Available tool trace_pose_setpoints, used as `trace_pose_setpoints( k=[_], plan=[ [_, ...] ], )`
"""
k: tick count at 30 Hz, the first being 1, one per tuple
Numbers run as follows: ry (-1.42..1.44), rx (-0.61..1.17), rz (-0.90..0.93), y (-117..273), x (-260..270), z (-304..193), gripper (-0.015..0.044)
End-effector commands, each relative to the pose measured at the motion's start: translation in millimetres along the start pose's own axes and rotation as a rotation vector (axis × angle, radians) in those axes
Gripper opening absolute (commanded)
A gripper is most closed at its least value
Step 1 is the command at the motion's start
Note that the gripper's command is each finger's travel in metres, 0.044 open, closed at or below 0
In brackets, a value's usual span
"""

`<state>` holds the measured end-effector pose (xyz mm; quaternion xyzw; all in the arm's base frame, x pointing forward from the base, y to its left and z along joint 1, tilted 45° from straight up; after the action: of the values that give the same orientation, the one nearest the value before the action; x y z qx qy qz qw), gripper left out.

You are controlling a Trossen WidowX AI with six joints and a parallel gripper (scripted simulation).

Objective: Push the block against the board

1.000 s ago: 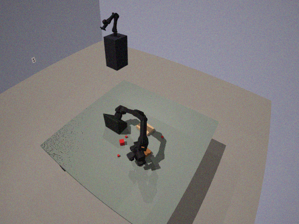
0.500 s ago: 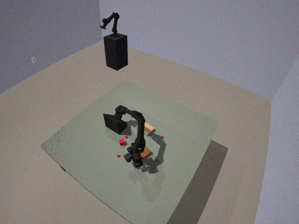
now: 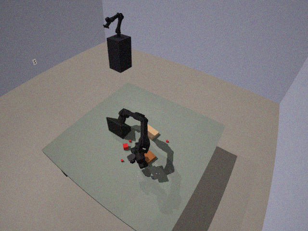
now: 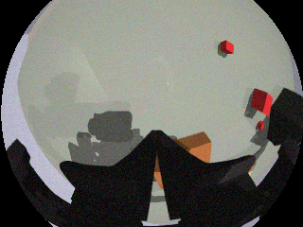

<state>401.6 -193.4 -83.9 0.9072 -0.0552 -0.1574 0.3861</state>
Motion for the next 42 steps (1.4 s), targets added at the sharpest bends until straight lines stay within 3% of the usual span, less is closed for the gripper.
trace_pose_setpoints(
  k=[1,42],
  plan=[
    [0.072,-0.005,-0.010,0.2,1.3,-5.4,0.0000],
    [1.485,0.007,-0.008,-0.2,22.6,-120.0,0.0000]
  ],
)
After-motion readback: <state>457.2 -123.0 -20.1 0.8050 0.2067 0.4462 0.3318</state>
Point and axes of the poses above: the point midway between the two fingers, 35 mm back from their tips, its own y axis back along the fingers, its own x axis across the jaws, z = x × y, the point moved 9 cm from there along y, back along the fingers, and after that the axes turned 5 degrees about y, right-handed, at the moved point
